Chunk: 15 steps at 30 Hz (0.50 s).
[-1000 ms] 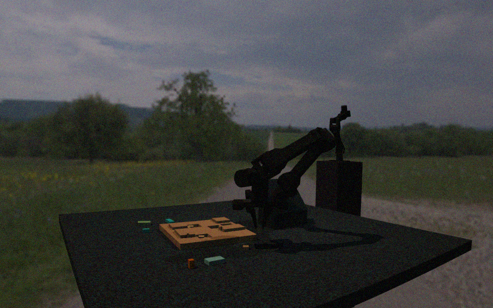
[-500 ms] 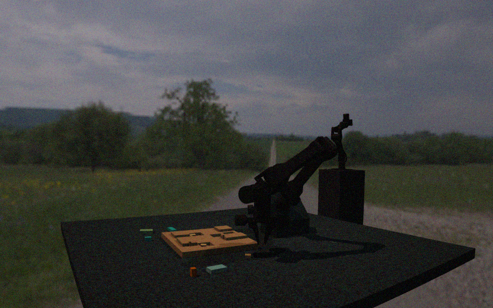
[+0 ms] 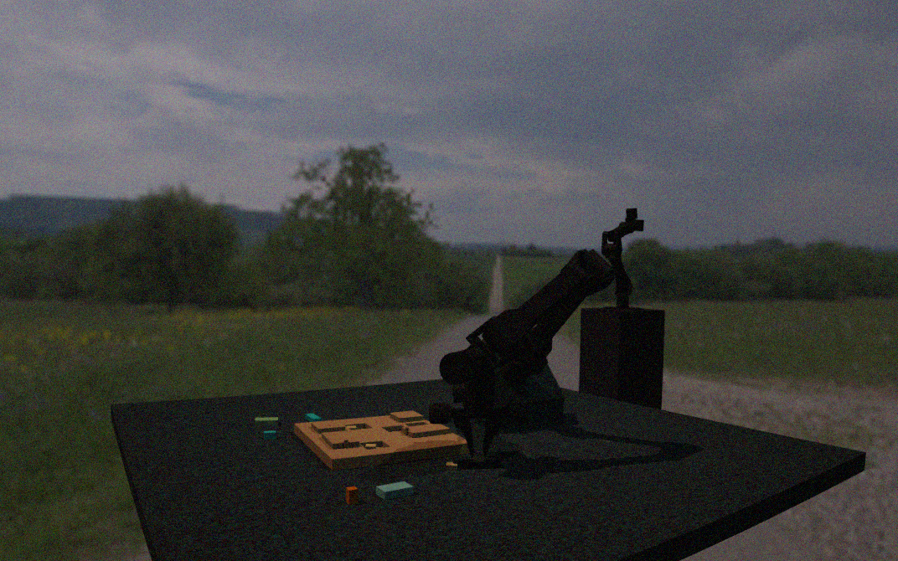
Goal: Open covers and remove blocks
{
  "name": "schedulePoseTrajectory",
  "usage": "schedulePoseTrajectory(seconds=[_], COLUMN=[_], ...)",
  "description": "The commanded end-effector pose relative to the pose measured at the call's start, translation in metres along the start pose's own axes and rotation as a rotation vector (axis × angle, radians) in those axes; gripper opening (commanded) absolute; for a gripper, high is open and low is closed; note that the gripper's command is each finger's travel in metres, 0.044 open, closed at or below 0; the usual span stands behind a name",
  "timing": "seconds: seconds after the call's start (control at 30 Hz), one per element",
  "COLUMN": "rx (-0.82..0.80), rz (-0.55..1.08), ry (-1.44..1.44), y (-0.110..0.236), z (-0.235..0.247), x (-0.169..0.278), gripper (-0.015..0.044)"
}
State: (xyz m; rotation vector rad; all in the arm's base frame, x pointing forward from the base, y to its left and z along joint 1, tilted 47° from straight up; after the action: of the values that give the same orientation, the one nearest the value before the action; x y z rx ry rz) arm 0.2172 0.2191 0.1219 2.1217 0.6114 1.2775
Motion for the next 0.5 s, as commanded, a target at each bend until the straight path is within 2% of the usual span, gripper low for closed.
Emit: schedulePoseTrajectory(seconds=[0.0, 0.17, 0.47], rx=[-0.002, 0.0, 0.003], rz=[0.0, 0.003, 0.003], ry=[-0.005, -0.005, -0.001], y=[-0.0051, -0.0118, -0.0091], z=[-0.0004, -0.002, -0.0022], x=[-0.0009, -0.0012, -0.0005], gripper=[0.008, 0.008, 0.0316])
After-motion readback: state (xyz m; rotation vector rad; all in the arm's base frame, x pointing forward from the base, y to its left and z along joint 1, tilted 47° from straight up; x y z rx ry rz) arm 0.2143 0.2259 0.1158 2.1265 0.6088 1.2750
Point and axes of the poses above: the point midway between the two fingers, 35 mm back from their tips, its own y axis back along the fingers, its own z axis across the jaws, x = y × z, the point moved 2 cm from there along y, back along the fingers, and after that the axes turned 4 degrees about -y, right-handed, at the moved point
